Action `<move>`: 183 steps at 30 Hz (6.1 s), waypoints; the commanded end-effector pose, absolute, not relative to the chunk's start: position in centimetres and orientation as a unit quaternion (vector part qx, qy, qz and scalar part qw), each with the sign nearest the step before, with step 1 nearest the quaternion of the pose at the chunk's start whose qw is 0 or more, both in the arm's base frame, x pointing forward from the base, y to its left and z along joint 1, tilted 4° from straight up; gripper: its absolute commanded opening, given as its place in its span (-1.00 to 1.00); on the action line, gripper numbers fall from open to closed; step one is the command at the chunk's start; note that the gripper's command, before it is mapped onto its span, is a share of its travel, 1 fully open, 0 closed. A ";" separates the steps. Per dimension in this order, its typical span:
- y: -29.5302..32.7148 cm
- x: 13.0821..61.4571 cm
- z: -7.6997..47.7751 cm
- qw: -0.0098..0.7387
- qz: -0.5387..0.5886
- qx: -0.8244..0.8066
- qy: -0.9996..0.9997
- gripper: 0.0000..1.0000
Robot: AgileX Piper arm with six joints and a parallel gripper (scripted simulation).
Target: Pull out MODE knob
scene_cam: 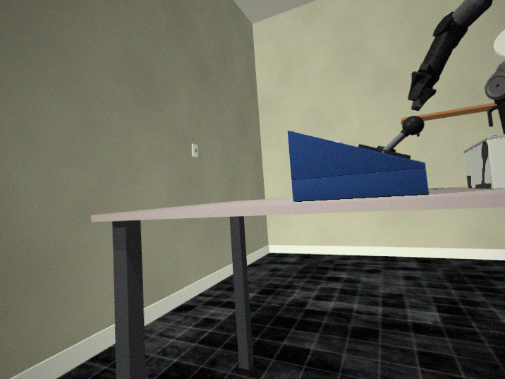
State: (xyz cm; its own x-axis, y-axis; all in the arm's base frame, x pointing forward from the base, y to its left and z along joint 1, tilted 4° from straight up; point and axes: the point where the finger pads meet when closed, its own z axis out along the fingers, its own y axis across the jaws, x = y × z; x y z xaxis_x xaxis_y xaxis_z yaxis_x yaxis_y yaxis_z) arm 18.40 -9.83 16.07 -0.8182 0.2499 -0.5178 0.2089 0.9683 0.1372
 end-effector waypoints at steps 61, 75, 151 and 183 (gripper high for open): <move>-7.4 21.9 14.9 0.222 -0.022 0.021 0.975 0.89; -7.4 21.9 14.9 0.222 -0.022 0.021 0.975 0.89; -8.0 28.5 1.4 0.222 -0.022 0.022 0.975 0.89; -8.0 28.6 1.3 0.222 -0.022 0.022 0.975 0.89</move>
